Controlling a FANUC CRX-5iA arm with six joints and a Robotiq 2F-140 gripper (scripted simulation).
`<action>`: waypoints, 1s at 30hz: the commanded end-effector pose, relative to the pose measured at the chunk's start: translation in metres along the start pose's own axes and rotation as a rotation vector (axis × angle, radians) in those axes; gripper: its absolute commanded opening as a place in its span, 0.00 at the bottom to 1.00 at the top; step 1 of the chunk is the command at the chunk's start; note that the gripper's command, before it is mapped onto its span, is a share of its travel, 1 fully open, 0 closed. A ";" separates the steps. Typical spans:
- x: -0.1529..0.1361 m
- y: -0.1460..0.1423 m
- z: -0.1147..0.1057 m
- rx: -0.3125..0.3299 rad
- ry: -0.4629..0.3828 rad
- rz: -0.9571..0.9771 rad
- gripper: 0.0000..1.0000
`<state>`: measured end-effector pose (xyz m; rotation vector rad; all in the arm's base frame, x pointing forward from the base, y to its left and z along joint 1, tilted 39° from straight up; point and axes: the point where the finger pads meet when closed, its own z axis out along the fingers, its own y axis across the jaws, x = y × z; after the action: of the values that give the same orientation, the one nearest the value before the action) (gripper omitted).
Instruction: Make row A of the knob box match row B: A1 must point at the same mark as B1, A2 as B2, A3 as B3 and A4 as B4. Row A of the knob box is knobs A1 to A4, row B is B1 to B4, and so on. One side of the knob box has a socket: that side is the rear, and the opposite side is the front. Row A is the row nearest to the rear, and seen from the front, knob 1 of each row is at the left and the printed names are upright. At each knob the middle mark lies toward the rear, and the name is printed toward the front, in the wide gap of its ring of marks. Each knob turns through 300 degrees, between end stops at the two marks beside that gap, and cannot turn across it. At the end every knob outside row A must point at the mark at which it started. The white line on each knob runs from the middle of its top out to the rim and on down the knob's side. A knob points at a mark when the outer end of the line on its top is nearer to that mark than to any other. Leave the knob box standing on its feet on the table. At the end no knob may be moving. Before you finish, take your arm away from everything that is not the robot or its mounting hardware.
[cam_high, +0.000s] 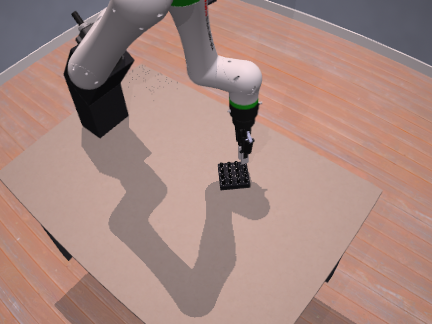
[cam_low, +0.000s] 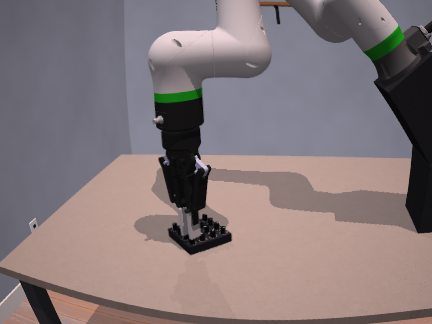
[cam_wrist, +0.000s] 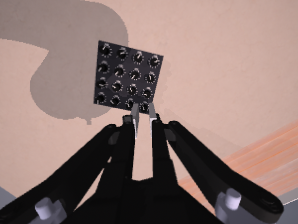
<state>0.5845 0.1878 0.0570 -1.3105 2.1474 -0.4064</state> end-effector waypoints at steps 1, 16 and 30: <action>0.000 0.000 0.000 0.000 0.000 0.000 0.12; 0.000 0.000 0.006 0.000 0.000 0.000 0.12; 0.000 0.000 0.014 0.000 0.000 0.000 0.12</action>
<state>0.5929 0.1884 0.0465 -1.3112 2.1485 -0.4063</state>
